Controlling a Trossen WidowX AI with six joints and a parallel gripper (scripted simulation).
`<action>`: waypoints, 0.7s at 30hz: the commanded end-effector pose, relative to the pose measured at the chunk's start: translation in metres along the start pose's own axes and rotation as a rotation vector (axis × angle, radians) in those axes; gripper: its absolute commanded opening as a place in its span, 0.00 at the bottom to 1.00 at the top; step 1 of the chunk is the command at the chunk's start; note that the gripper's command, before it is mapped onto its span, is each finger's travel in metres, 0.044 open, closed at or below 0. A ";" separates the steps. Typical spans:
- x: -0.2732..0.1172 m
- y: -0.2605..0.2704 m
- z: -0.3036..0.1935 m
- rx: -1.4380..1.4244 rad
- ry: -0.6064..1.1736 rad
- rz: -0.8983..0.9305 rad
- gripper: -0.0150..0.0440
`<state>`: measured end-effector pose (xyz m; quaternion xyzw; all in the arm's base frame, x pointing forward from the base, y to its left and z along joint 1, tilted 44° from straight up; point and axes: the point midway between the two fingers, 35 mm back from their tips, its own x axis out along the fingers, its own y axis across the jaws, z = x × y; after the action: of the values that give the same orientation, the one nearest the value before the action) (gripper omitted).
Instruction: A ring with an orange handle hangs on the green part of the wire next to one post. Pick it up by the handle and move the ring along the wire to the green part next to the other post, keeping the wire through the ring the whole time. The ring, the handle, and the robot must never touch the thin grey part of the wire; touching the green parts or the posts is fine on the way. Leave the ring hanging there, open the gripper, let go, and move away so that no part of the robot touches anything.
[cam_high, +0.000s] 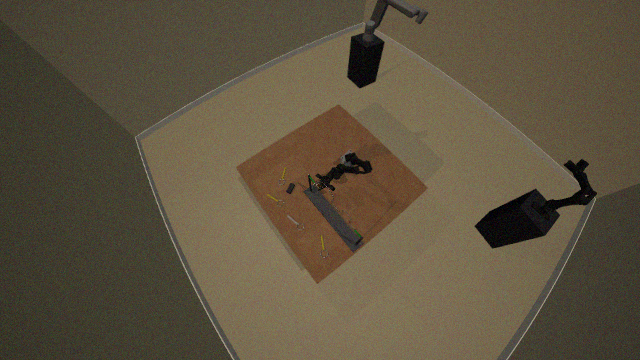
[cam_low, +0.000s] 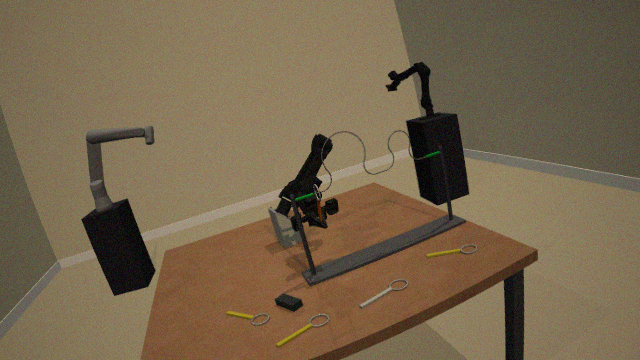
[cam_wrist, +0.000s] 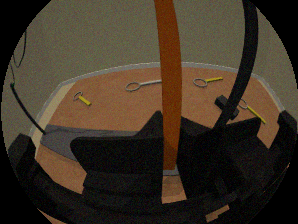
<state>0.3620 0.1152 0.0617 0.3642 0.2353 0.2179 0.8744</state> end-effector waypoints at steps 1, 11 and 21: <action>-0.001 -0.007 -0.001 -0.003 0.003 -0.006 0.00; -0.002 -0.017 -0.001 -0.004 0.002 -0.006 0.00; -0.003 -0.027 -0.001 -0.005 0.001 -0.007 0.00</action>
<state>0.3640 0.0997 0.0462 0.3619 0.2354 0.2169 0.8755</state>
